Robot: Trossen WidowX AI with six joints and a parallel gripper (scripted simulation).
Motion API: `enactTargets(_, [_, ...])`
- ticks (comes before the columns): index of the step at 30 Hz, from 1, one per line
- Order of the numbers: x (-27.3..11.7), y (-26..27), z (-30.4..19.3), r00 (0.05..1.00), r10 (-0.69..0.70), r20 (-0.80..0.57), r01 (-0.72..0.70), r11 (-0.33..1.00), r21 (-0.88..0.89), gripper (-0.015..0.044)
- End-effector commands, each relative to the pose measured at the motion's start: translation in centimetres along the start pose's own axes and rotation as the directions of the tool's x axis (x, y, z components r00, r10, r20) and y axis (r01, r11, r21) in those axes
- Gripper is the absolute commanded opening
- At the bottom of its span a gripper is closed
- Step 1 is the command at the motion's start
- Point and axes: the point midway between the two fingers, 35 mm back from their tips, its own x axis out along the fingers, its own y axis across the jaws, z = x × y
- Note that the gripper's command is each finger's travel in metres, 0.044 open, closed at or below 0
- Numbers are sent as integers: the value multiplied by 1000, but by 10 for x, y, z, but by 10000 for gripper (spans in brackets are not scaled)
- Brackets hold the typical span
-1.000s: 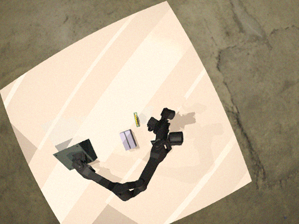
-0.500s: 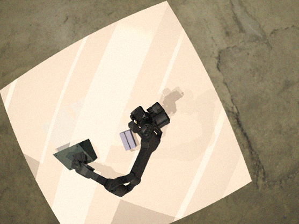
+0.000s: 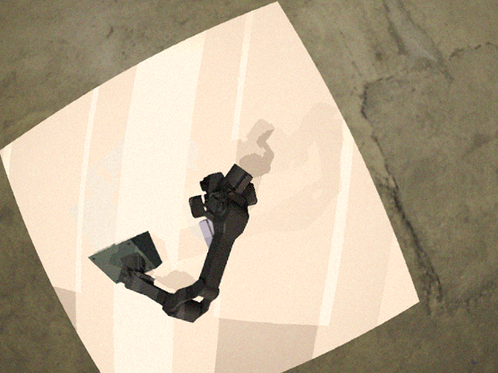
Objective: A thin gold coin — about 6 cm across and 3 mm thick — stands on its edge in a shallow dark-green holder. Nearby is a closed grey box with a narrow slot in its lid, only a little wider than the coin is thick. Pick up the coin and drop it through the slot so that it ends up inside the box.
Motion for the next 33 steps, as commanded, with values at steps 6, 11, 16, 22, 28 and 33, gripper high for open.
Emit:
enactTargets(6, [33,0,-5,1000,-1,-24,2,1000,29,161])
enactTargets(11, [37,0,-5,1000,-1,-24,2,1000,29,161])
enactTargets(16, [50,0,-6,1000,-1,-25,2,1000,29,161])
enactTargets(22, [58,0,-6,1000,-1,-25,2,1000,29,161])
enactTargets(28, [68,-1,-6,1000,-1,-24,2,1000,29,161])
enactTargets(33, [76,-1,-6,1000,-1,-24,2,1000,29,161])
